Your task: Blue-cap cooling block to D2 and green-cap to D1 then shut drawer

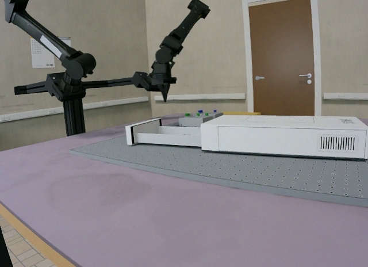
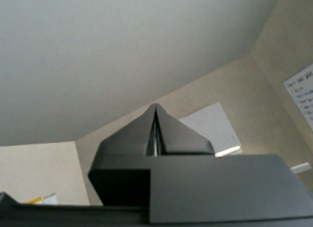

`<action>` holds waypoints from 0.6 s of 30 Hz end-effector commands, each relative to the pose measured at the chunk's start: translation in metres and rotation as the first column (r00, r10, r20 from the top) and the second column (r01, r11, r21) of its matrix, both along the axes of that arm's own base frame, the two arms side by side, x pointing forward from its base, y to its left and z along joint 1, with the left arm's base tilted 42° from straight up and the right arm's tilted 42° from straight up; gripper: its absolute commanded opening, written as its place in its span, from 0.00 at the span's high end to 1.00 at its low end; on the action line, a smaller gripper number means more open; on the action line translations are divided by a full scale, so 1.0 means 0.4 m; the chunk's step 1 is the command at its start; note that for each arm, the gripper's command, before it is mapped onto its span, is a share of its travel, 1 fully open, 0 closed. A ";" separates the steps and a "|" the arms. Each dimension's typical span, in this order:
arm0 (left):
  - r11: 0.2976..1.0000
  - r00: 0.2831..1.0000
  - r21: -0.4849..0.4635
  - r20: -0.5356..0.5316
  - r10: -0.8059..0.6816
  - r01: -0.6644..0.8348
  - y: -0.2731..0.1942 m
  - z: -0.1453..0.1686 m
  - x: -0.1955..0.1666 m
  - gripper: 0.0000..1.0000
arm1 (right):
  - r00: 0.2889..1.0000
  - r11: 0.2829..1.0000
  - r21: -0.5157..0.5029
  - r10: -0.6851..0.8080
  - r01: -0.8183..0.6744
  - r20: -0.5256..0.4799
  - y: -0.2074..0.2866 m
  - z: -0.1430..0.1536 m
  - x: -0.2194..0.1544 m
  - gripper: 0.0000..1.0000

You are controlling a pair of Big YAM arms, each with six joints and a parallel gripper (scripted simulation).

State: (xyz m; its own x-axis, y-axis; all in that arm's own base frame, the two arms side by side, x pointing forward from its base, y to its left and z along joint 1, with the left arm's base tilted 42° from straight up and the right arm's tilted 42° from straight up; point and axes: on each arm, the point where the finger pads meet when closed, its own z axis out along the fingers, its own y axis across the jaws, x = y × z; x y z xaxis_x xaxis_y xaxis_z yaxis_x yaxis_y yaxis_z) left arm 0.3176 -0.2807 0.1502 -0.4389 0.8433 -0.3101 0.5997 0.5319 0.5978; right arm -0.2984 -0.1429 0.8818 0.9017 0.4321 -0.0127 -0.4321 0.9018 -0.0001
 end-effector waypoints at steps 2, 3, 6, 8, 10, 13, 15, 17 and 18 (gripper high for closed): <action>0.974 0.983 0.132 -0.019 -0.183 0.183 -0.101 0.015 -0.010 1.00 | 1.000 1.000 0.007 -0.001 0.001 0.016 -0.014 0.003 -0.026 1.00; 0.968 0.979 0.149 -0.023 -0.202 0.203 -0.111 0.012 -0.012 1.00 | 1.000 1.000 0.007 -0.001 0.001 0.016 -0.014 0.003 -0.026 1.00; 0.961 0.975 0.166 -0.029 -0.220 0.222 -0.120 0.010 -0.014 1.00 | 1.000 1.000 0.007 -0.001 0.001 0.016 -0.014 0.003 -0.026 1.00; 0.945 0.965 0.200 -0.040 -0.258 0.260 -0.140 0.004 -0.018 1.00 | 1.000 1.000 0.007 -0.001 0.001 0.016 -0.014 0.003 -0.026 1.00; 0.926 0.954 0.232 -0.053 -0.294 0.298 -0.159 -0.001 -0.023 1.00 | 1.000 1.000 0.007 -0.001 0.001 0.016 -0.014 0.003 -0.026 1.00; 0.910 0.945 0.257 -0.063 -0.321 0.327 -0.189 -0.009 -0.029 1.00 | 1.000 1.000 0.007 -0.001 0.001 0.016 -0.014 0.003 -0.026 1.00; 0.910 0.945 0.257 -0.064 -0.322 0.327 -0.208 -0.015 -0.033 1.00 | 1.000 1.000 0.007 -0.001 0.001 0.016 -0.014 0.003 -0.026 1.00; 0.909 0.945 0.256 -0.064 -0.322 0.327 -0.228 -0.020 -0.038 1.00 | 1.000 1.000 0.007 -0.001 0.001 0.016 -0.014 0.003 -0.026 1.00; 0.909 0.945 0.256 -0.064 -0.322 0.327 -0.237 -0.023 -0.040 1.00 | 1.000 1.000 0.007 -0.001 0.001 0.016 -0.014 0.003 -0.026 1.00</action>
State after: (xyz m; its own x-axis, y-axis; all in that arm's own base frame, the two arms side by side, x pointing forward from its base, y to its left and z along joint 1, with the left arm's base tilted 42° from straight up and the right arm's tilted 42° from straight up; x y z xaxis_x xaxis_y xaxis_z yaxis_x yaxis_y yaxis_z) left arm 0.3064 -0.3415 0.1329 -0.1864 0.9800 -0.0694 0.7204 0.1844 0.6686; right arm -0.2984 -0.1429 0.8818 0.9017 0.4321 -0.0127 -0.4321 0.9018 -0.0001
